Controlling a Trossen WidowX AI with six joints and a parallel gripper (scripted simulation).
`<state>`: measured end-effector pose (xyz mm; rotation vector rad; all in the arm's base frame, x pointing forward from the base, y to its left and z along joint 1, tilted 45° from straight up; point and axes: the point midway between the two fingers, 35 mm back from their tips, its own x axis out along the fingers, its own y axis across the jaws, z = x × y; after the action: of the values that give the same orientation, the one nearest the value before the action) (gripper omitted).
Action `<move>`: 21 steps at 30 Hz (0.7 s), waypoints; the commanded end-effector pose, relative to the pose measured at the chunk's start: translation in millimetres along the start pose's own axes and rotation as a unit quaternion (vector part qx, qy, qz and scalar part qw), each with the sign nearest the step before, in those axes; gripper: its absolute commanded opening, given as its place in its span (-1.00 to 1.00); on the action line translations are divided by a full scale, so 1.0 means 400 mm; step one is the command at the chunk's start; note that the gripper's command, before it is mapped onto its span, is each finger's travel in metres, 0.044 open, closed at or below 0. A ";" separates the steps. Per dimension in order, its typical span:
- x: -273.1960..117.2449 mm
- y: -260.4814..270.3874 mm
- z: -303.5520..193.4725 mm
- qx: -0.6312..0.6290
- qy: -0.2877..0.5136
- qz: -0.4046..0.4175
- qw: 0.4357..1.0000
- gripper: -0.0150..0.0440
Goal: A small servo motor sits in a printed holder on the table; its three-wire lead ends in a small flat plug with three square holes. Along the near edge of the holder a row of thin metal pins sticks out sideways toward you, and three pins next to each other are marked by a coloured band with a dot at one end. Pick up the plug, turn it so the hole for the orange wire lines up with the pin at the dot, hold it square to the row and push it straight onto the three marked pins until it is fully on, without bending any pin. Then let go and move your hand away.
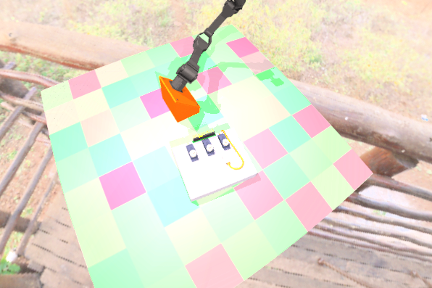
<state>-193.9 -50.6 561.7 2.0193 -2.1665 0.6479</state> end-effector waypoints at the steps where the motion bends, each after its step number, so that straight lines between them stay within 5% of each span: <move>1: 0.000 0.000 0.000 0.000 0.000 0.000 1.000 0.78; 11: 0.020 -0.053 0.008 -0.052 0.004 -0.026 0.998 -0.10; 21: 0.049 -0.142 0.024 -0.133 0.013 -0.068 0.989 -0.10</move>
<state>-149.4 -70.1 571.5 1.9929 -2.0008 0.3952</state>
